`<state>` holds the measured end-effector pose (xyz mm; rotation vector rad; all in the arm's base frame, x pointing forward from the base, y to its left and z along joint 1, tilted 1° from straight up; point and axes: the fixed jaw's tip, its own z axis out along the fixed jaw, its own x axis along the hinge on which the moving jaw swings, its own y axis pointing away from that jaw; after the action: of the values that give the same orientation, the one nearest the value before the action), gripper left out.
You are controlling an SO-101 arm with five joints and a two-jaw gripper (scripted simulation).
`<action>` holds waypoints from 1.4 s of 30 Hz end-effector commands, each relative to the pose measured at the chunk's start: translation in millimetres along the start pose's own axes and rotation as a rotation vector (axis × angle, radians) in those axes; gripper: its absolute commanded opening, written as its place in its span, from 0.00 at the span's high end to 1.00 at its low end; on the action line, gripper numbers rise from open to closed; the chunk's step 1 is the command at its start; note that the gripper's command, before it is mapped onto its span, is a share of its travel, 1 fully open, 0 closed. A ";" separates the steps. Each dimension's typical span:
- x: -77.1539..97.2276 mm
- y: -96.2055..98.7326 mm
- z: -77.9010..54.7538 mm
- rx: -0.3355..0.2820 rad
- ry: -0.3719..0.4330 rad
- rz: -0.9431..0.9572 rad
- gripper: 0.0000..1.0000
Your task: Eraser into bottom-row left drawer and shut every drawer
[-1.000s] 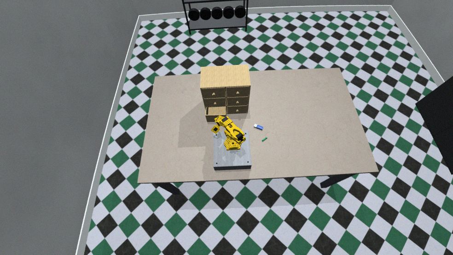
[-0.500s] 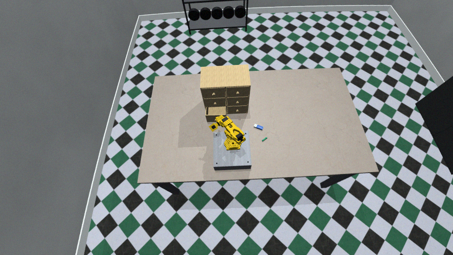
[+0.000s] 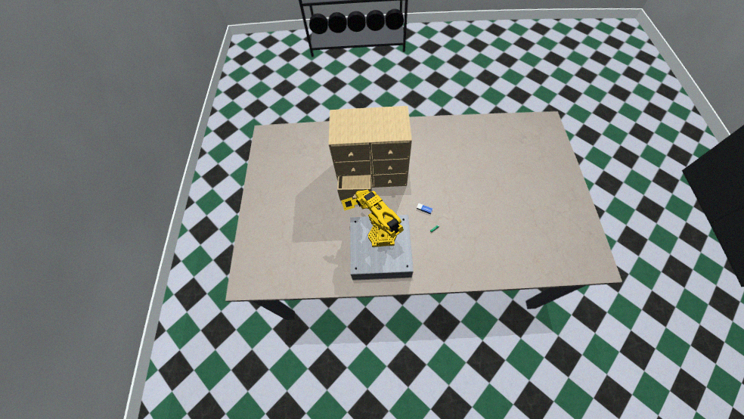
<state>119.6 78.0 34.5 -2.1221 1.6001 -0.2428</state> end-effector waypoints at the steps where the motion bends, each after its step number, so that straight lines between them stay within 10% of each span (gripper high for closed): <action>1: 0.0 -2.6 -2.0 0.009 0.001 0.079 0.79; 42: -1.7 -7.4 -2.0 0.020 0.008 1.010 0.79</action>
<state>122.8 80.8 36.9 -1.1642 2.3643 0.0512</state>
